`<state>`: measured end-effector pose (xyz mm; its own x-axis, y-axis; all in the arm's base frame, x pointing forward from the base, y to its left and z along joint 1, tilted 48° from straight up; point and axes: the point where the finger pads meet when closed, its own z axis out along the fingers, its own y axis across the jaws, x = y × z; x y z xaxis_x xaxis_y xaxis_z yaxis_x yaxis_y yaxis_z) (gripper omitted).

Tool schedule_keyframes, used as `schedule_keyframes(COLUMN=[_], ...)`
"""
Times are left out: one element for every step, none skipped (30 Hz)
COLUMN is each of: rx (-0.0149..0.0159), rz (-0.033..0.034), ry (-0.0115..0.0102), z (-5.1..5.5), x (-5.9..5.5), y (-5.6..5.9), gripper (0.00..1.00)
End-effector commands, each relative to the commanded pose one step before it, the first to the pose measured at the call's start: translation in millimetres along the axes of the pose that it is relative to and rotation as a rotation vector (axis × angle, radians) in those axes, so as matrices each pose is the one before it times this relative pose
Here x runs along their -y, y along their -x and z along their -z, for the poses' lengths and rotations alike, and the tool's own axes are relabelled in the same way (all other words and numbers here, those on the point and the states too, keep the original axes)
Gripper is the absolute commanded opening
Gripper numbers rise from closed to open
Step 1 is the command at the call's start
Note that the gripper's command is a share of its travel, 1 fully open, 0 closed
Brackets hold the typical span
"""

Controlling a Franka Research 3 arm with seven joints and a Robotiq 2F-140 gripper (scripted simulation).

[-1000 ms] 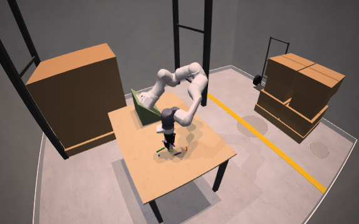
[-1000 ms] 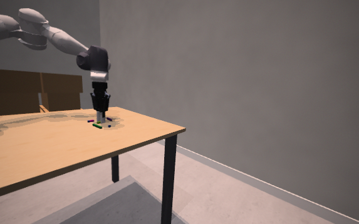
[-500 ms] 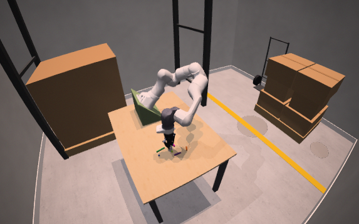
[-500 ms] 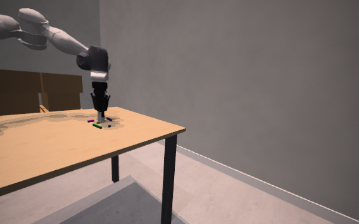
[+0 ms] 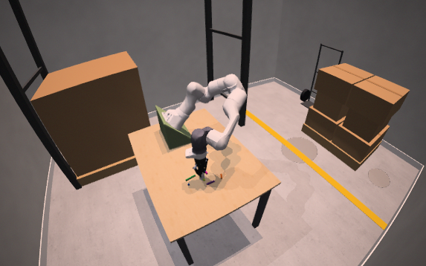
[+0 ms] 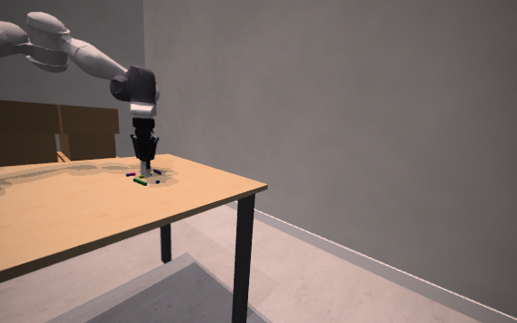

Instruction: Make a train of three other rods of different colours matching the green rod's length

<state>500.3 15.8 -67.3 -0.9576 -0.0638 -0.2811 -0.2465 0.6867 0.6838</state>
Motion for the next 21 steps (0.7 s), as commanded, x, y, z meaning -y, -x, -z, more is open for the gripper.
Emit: schedule_keyframes(rx=[0.00163, 0.0, 0.0, 0.0, 0.0, 0.0, 0.0, 0.0, 0.0, 0.0, 0.0, 0.0, 0.0, 0.0, 0.0, 0.0, 0.0, 0.0, 0.0, 0.0, 0.0], rz=[0.00597, 0.0, 0.0, 0.0, 0.0, 0.0, 0.0, 0.0, 0.0, 0.0, 0.0, 0.0, 0.0, 0.0, 0.0, -0.00001, 0.00001, 0.0, 0.0, 0.0, 0.0], ry=[-0.0034, 0.0, 0.0, 0.0, 0.0, 0.0, 0.0, 0.0, 0.0, 0.0, 0.0, 0.0, 0.0, 0.0, 0.0, 0.0, 0.0, 0.0, 0.0, 0.0, 0.0], z=[-0.89, 0.0, 0.0, 0.0, 0.0, 0.06, 0.39, 0.0, 0.0, 0.97, 1.71, 2.56, 3.47, 4.38, 5.24, 6.02, 6.7, 7.22, 7.58, 7.75, 7.72], x=[1.21, 0.0, 0.0, 0.0, 0.0, 0.0, 0.0, 0.0, 0.0, 0.0, 0.0, 0.0, 0.0, 0.0, 0.0, 0.0, 0.0, 0.0, 0.0, 0.0, 0.0], y=[0.63, 0.0, 0.0, 0.0, 0.0, 0.0, 0.0, 0.0, 0.0, 0.0, 0.0, 0.0, 0.0, 0.0, 0.0, 0.0, 0.01, 0.0, 0.0, 0.0, 0.0], gripper=[0.03, 0.03, 0.03, 0.03, 0.03, 0.03, 0.03, 0.03, 0.03, 0.03, 0.03, 0.03, 0.03, 0.03, 0.03, 0.03, 0.03, 0.03, 0.03, 0.03, 0.03])
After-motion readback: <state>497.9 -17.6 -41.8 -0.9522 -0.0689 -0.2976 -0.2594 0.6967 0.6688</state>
